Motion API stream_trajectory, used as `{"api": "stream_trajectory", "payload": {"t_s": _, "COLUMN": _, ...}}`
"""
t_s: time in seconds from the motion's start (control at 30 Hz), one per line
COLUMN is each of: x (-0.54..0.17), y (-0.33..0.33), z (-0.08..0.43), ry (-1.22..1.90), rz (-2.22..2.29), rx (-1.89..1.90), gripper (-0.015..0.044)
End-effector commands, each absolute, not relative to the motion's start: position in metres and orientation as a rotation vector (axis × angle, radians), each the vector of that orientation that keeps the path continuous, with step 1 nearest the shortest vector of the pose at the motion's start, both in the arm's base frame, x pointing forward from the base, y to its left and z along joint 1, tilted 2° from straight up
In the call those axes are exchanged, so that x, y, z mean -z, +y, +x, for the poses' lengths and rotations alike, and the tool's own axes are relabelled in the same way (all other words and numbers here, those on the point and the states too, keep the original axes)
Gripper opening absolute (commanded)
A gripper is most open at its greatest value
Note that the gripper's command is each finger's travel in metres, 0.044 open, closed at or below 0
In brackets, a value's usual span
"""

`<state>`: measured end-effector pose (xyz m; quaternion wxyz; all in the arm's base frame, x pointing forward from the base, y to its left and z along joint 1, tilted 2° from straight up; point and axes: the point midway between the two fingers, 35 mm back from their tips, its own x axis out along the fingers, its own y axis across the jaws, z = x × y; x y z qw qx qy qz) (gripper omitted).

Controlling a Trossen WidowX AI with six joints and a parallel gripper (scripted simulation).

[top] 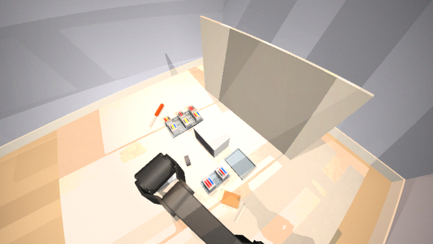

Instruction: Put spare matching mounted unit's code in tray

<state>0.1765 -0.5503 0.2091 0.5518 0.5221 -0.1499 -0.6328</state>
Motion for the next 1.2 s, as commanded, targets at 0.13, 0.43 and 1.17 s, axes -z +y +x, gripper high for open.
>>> {"api": "stream_trajectory", "payload": {"t_s": 0.13, "x": -0.215, "y": -0.468, "z": 0.289, "ry": 0.081, "rz": 1.112, "rx": 1.304, "gripper": 0.0440}}
{"api": "stream_trajectory", "payload": {"t_s": 0.43, "x": -0.217, "y": -0.335, "z": 0.384, "ry": 0.537, "rz": 0.890, "rx": 1.010, "gripper": 0.0440}}
{"api": "stream_trajectory", "payload": {"t_s": 1.17, "x": -0.235, "y": 0.034, "z": 0.362, "ry": 1.402, "rz": -0.101, "rx": -0.104, "gripper": 0.0440}}
